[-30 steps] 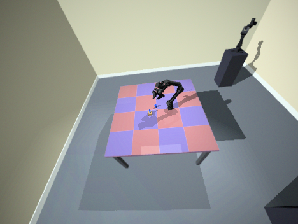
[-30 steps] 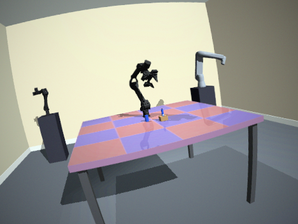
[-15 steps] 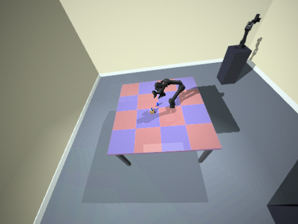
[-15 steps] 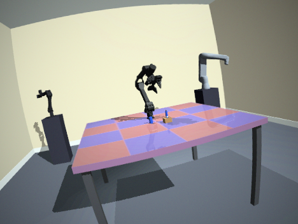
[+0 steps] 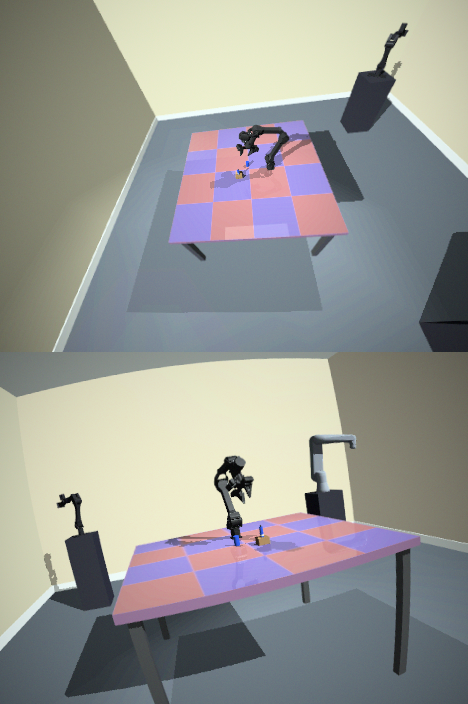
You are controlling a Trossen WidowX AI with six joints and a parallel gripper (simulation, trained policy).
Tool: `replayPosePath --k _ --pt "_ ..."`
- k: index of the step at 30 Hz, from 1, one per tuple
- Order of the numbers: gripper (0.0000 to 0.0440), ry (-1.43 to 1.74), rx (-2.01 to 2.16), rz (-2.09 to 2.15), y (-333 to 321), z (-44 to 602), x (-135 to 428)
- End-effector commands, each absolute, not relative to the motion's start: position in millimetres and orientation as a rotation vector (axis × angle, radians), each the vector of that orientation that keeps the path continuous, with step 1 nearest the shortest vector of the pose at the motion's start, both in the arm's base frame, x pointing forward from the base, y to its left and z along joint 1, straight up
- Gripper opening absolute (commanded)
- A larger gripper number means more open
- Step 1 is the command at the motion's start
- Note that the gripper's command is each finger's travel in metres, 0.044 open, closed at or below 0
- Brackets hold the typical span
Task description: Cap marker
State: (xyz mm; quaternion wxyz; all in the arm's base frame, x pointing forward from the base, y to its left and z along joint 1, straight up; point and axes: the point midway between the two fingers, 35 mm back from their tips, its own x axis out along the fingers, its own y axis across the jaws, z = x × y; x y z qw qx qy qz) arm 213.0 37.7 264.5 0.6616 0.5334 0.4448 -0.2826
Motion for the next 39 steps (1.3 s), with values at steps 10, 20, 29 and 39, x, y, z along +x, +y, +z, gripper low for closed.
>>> replayPosePath --k 10,20,29,39 --pt "0.0333 1.048 1.216 -0.774 22 244 221" --pt "0.0332 1.072 1.221 -0.875 9 229 227" --pt "0.0332 1.093 1.224 -0.961 -4 216 232" --pt "0.0331 1.121 1.224 -1.051 -17 200 235"
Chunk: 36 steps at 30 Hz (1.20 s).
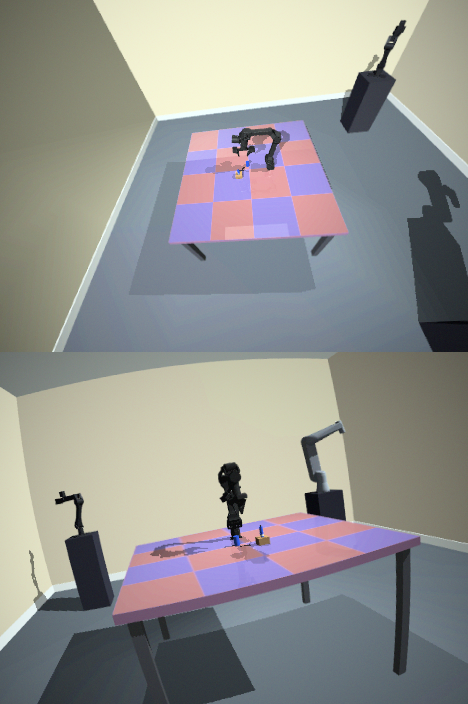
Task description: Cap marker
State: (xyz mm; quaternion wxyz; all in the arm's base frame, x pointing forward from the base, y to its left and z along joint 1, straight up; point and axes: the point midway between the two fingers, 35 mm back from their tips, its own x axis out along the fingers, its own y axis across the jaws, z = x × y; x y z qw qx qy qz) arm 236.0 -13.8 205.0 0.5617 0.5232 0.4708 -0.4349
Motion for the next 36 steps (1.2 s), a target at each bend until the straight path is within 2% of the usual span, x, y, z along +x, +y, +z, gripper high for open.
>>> replayPosePath --k 1,36 --pt "0.0331 1.124 1.224 -1.06 -19 198 235" --pt "0.032 1.327 1.191 -1.289 -45 131 225"
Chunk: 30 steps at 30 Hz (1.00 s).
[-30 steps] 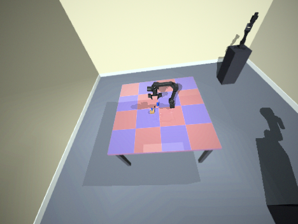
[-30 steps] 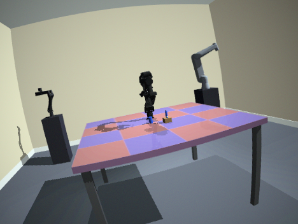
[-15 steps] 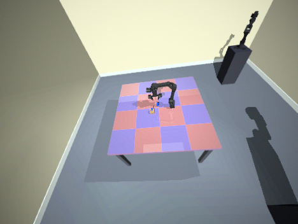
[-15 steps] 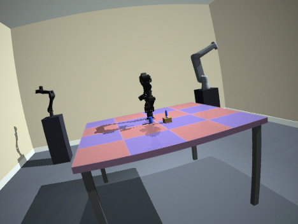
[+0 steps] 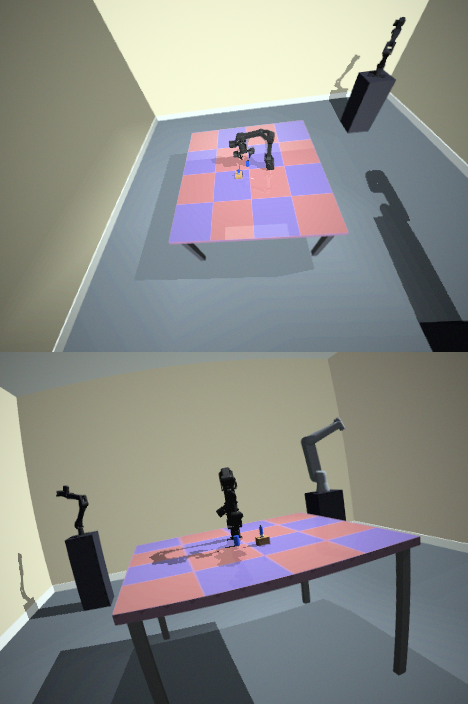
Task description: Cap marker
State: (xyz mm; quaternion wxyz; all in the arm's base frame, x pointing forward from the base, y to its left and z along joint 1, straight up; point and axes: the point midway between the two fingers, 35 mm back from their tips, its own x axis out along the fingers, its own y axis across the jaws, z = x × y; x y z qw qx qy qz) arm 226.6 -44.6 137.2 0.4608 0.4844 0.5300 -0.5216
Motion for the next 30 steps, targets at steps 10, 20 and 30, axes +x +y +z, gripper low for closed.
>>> replayPosePath --k 10,20,30 --pt "0.0306 1.385 1.177 -1.295 -47 109 221" --pt "0.0286 1.443 1.146 -1.277 -46 82 217" --pt "0.026 1.467 1.09 -1.242 -47 63 212"
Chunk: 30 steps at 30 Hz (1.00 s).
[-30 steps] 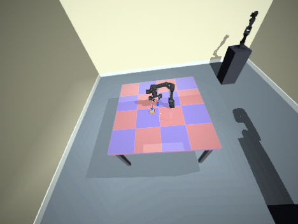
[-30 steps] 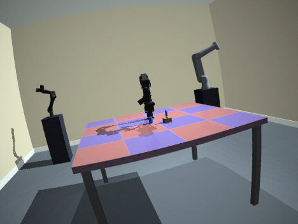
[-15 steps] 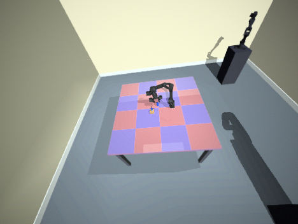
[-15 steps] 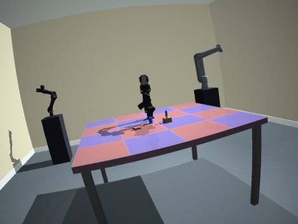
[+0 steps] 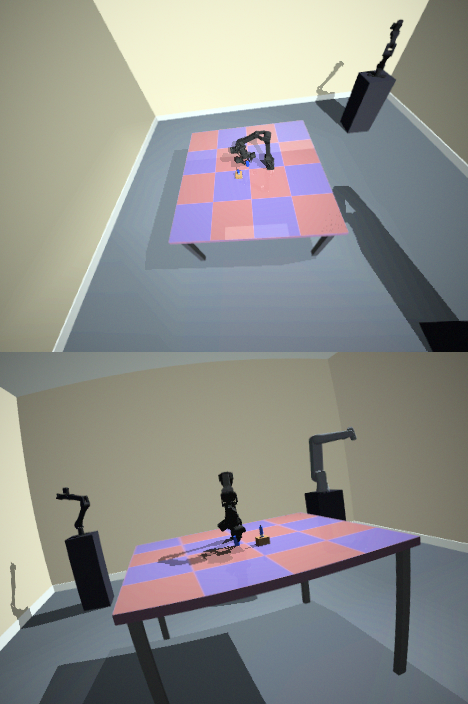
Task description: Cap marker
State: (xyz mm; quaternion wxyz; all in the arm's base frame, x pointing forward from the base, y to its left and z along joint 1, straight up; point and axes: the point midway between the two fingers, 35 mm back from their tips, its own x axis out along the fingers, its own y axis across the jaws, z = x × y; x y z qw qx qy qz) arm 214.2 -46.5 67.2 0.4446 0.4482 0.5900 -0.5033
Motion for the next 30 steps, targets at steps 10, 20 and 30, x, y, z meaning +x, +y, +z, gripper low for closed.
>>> replayPosePath --k 10,20,30 --pt "0.0106 1.428 1.057 -1.197 -50 68 216" --pt "0.0071 1.347 1.049 -1.132 -52 91 232" --pt "0.0059 1.3 1.049 -1.075 -45 117 246"
